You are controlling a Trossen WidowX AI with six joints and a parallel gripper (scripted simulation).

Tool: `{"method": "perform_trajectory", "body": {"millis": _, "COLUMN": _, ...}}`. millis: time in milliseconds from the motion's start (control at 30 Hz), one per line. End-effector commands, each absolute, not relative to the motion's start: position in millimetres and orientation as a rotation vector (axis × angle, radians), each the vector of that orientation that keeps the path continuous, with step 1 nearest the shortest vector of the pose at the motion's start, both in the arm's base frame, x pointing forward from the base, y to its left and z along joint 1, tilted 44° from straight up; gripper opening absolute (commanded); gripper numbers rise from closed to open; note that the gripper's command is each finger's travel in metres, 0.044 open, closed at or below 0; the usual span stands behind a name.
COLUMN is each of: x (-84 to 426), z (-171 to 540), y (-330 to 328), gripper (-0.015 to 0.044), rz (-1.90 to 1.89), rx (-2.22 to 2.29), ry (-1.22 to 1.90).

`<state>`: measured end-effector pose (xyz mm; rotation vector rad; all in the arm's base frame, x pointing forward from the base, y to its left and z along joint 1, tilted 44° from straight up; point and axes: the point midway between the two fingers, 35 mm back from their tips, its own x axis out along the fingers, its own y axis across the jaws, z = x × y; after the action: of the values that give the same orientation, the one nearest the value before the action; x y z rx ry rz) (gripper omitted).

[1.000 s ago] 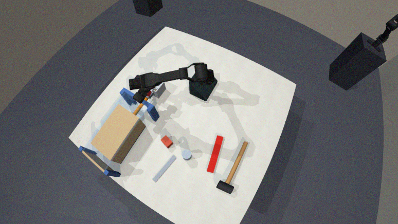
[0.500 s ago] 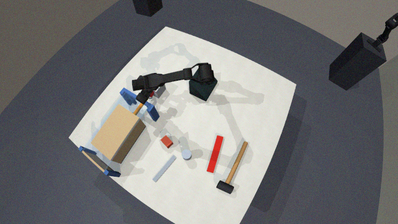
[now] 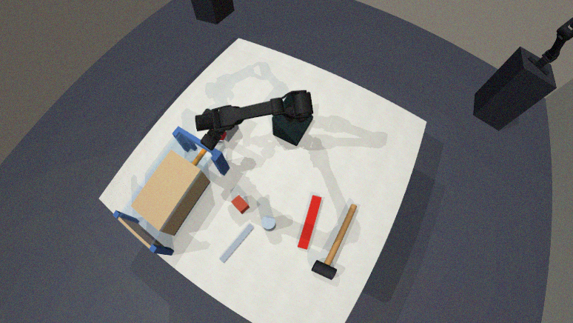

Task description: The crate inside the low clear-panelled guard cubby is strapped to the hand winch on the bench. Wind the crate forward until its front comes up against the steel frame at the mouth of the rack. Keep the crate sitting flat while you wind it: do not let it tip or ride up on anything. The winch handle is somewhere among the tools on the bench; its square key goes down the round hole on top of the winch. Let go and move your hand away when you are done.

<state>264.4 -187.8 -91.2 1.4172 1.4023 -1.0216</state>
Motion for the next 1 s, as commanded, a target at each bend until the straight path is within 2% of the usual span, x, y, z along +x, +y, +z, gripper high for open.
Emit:
{"method": "perform_trajectory", "body": {"millis": 0, "x": 257, "z": -87, "y": -178, "gripper": 0.0000, "rz": -1.017, "rx": 1.429, "ry": 1.429}}
{"method": "perform_trajectory", "body": {"millis": 967, "x": 226, "z": -71, "y": -160, "gripper": 0.0000, "rz": -1.018, "rx": 1.429, "ry": 1.432}}
